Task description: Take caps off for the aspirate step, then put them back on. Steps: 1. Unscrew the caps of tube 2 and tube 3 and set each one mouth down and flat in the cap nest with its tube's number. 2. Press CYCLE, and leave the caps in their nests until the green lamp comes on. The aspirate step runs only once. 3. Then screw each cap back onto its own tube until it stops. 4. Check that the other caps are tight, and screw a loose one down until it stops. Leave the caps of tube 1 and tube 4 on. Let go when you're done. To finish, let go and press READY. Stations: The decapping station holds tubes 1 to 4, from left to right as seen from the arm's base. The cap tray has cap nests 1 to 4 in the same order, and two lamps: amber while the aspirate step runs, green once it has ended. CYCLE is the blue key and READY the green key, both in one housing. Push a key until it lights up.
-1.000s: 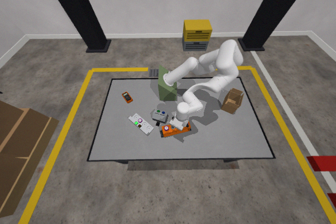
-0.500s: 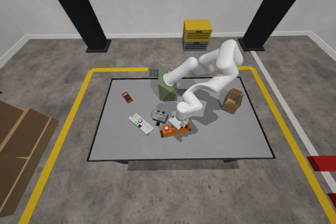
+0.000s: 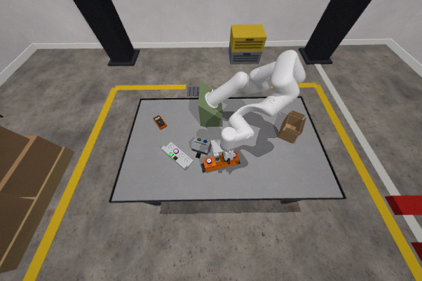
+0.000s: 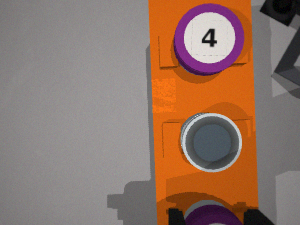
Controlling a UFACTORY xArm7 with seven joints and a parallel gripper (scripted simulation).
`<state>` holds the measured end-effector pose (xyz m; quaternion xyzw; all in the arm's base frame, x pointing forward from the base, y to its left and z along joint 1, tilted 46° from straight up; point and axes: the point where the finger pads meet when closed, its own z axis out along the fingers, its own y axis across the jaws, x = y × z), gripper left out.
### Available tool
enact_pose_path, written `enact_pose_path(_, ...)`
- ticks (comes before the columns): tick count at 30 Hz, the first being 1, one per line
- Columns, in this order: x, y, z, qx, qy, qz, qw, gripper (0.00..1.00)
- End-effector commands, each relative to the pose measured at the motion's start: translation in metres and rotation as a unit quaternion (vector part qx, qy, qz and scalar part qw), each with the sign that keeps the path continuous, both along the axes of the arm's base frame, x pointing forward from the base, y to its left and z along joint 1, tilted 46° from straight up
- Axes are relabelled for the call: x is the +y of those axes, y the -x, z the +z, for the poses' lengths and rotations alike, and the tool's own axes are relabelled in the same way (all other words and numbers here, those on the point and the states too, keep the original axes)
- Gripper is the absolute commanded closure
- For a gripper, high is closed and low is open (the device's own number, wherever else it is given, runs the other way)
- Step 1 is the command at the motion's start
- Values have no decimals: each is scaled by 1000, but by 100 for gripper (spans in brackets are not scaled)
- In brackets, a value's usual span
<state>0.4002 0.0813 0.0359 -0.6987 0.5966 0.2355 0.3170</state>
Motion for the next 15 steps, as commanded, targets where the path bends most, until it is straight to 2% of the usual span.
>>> enact_pose_path(1,-2,-2,1,83,5,-68,994,100)
enact_pose_path(7,-1,-2,1,186,-2,-169,968,100)
enact_pose_path(12,-1,-2,0,264,-6,-245,933,100)
enact_pose_path(15,-1,-2,0,265,-6,-246,932,100)
